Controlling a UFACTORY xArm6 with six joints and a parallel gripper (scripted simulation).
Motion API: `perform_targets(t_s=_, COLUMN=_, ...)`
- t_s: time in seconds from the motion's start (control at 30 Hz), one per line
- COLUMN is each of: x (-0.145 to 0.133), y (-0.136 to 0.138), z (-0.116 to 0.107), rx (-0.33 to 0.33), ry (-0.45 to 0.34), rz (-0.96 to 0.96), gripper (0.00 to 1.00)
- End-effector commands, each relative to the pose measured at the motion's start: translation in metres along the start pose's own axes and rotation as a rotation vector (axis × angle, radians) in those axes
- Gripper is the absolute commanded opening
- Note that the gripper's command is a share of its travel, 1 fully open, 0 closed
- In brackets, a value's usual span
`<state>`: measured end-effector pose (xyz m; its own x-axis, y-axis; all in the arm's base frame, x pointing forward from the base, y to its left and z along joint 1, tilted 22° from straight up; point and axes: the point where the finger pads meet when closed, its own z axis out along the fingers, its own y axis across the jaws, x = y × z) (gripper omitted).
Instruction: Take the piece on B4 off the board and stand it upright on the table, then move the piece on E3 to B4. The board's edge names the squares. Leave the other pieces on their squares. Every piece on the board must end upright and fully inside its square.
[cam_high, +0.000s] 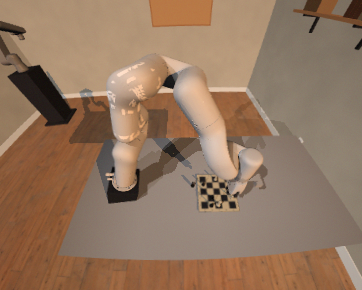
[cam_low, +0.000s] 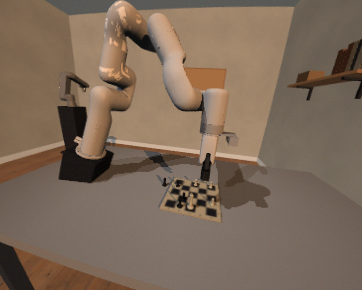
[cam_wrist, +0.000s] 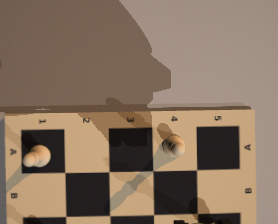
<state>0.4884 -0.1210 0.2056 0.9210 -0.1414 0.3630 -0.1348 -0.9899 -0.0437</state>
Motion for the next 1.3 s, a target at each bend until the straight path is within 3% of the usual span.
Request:
perform_targets(t_s=0.0, x=0.002, y=0.001, z=-0.001, rx=0.014, ry=-0.001, rz=-0.009, gripper=0.0)
perform_targets(t_s=0.3, x=0.002, y=0.0, z=0.009, rx=0.014, ry=-0.001, rz=-0.009, gripper=0.0)
perform_targets(t_s=0.97, x=0.002, y=0.0, z=0.086, rx=0.014, ry=-0.001, rz=-0.009, gripper=0.0)
perform_targets(t_s=1.27, x=0.002, y=0.0, z=0.095, rx=0.014, ry=-0.001, rz=-0.009, gripper=0.0)
